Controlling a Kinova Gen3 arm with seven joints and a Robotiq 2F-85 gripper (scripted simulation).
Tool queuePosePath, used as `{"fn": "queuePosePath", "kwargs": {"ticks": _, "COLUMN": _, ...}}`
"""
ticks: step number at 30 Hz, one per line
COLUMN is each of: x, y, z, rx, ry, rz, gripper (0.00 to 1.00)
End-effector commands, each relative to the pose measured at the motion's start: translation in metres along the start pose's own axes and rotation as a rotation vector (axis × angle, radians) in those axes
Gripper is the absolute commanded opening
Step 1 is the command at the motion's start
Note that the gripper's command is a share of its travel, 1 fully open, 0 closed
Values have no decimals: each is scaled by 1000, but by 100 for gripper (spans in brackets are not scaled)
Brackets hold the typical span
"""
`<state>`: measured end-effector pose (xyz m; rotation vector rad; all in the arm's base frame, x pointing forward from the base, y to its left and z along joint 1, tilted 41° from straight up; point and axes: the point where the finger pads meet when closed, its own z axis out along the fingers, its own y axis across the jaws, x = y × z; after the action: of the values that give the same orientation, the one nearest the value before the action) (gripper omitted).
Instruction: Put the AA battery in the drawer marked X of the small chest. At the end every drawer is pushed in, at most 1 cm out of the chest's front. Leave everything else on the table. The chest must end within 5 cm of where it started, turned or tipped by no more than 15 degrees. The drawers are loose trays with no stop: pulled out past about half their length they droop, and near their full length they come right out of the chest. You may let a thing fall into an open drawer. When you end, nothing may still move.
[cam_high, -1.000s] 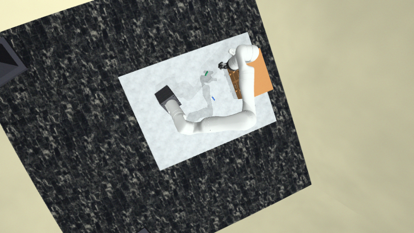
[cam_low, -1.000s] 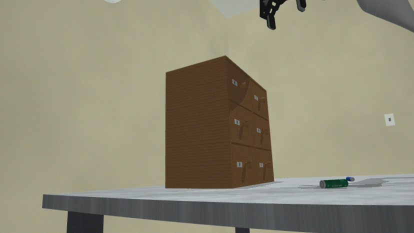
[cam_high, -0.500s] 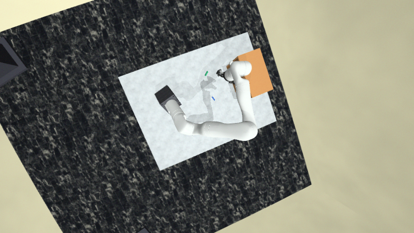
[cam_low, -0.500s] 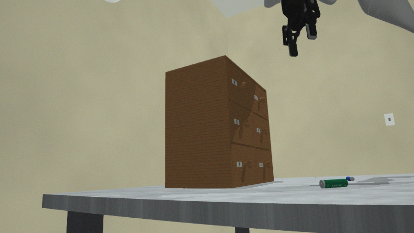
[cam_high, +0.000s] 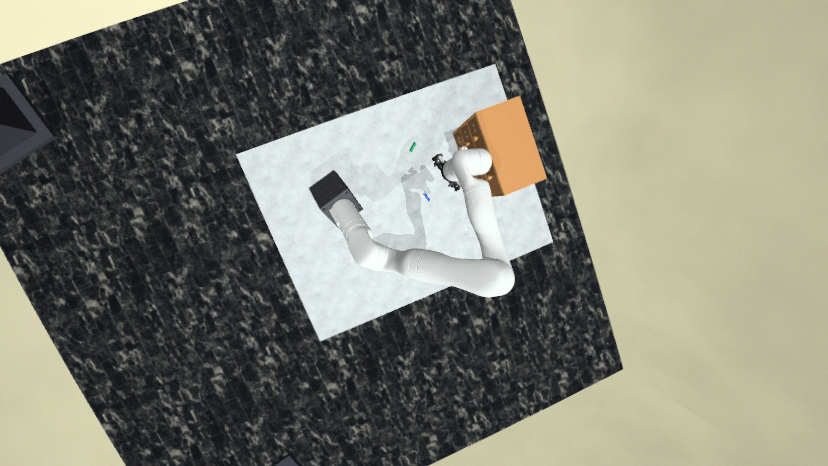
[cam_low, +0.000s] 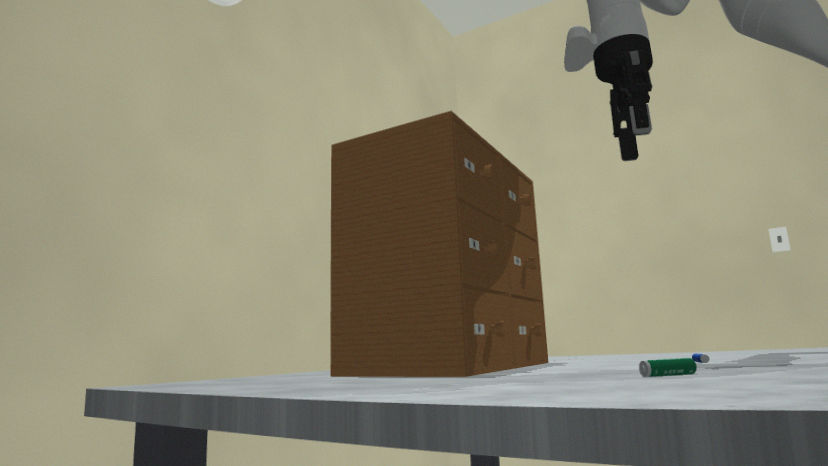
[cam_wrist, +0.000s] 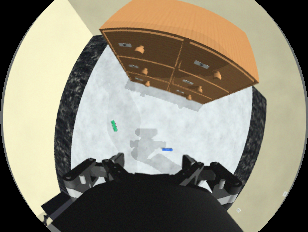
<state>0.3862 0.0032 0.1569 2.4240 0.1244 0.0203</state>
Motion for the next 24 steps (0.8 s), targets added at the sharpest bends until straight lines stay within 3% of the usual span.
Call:
{"fn": "queuePosePath", "kwargs": {"ticks": 1, "x": -8, "y": 10, "z": 9, "rx": -4, "ry": 0, "rz": 53, "gripper": 100}}
{"fn": "queuePosePath", "kwargs": {"ticks": 8, "x": -20, "y": 22, "z": 28, "rx": -3, "ry": 0, "rz": 185, "gripper": 100}}
{"fn": "queuePosePath", "kwargs": {"ticks": 24, "x": -29, "y": 31, "z": 43, "rx": -3, "ry": 0, "rz": 283, "gripper": 100}}
